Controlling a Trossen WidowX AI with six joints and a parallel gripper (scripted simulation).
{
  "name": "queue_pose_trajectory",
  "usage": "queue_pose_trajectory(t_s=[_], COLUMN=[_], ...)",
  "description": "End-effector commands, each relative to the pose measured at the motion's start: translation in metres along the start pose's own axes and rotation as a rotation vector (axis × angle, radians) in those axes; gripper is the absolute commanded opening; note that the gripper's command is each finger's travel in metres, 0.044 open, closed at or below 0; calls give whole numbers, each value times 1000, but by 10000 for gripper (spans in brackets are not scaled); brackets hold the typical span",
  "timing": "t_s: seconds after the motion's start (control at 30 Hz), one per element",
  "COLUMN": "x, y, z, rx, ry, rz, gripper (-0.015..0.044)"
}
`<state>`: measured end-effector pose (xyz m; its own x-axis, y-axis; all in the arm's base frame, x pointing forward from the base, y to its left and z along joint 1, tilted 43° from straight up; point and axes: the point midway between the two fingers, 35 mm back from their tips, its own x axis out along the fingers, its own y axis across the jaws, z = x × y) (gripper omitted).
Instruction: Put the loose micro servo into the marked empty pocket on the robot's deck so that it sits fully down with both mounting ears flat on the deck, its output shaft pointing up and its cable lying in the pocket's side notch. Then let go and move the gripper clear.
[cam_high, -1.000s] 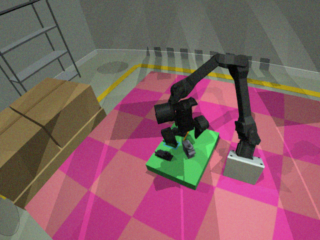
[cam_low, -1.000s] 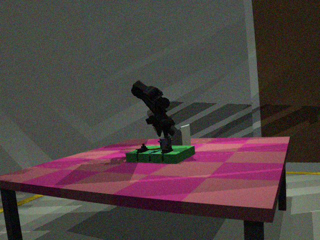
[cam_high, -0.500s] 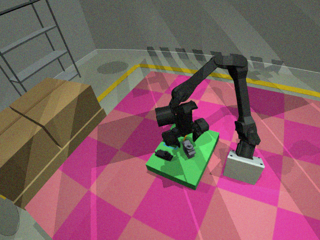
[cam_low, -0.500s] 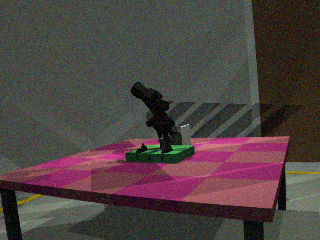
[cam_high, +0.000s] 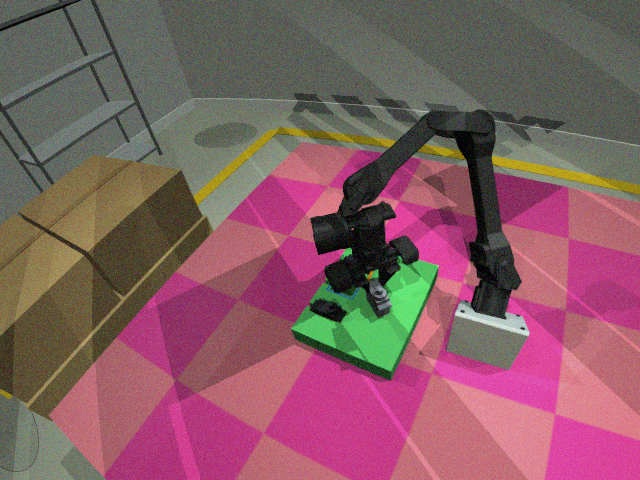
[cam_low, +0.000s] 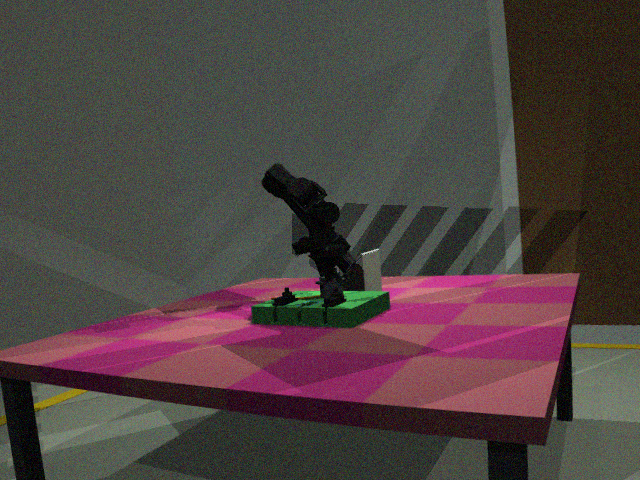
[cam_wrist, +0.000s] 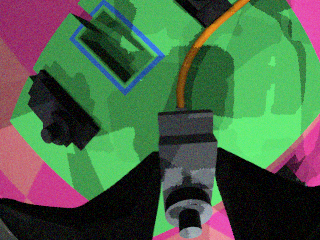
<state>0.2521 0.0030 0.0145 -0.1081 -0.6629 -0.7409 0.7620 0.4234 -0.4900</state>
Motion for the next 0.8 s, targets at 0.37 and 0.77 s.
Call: queue_pose_trajectory(t_s=[0.37,0.77], x=[-28,-28], y=[-11,-11], z=[-6,-3], rx=[-3,-3], ry=[0,-1], rz=[2,2], gripper=[0,0])
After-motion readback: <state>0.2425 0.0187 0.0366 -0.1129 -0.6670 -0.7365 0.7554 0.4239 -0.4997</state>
